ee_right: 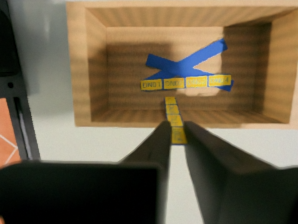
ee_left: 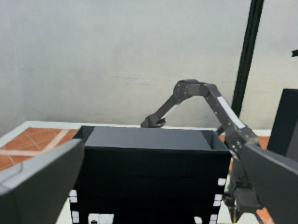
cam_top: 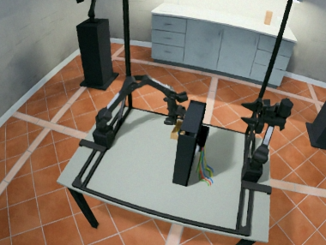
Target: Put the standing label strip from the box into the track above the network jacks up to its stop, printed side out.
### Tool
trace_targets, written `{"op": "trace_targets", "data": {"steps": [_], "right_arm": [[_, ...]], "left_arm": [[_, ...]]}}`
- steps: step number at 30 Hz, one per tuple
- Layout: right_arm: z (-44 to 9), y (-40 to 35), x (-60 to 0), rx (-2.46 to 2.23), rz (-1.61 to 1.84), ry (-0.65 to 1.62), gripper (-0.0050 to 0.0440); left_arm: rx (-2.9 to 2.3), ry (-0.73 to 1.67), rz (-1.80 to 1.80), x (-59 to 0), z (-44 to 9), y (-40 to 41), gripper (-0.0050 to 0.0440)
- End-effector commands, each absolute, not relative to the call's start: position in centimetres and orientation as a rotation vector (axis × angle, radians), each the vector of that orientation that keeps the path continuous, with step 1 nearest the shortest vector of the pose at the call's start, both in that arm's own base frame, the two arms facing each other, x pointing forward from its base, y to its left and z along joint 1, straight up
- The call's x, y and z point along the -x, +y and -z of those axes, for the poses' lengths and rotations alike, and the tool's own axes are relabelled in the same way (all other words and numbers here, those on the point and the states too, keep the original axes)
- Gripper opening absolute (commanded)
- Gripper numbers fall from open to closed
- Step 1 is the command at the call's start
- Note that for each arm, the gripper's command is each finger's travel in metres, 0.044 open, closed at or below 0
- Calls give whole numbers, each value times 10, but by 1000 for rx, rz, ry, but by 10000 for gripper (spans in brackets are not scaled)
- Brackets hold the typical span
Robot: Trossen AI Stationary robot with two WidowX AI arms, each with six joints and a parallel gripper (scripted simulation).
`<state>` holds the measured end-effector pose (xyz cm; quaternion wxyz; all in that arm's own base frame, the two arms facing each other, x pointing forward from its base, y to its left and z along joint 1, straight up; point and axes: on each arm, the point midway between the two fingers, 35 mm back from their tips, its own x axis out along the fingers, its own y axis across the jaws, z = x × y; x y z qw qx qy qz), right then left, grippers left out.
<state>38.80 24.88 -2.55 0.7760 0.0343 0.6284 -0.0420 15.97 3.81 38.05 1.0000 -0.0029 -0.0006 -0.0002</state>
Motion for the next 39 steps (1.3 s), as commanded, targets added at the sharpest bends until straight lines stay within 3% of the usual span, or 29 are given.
{"op": "trace_targets", "data": {"steps": [1,11,17,34,39], "right_arm": [[15,252,-392,-89,78,1338,-2],[15,252,-392,-89,78,1338,-5],[-11,256,-392,-105,66,1317,-50],[-68,253,-388,-104,67,1317,-50],[-63,253,-388,-95,74,1330,-50]], "left_arm": [[-4,-2,0,-159,-382,37,440],[-4,-2,0,-159,-382,37,440],[-4,-2,0,-159,-382,37,440],[-4,-2,0,-159,-382,37,440],[-4,-2,0,-159,-382,37,440]]}}
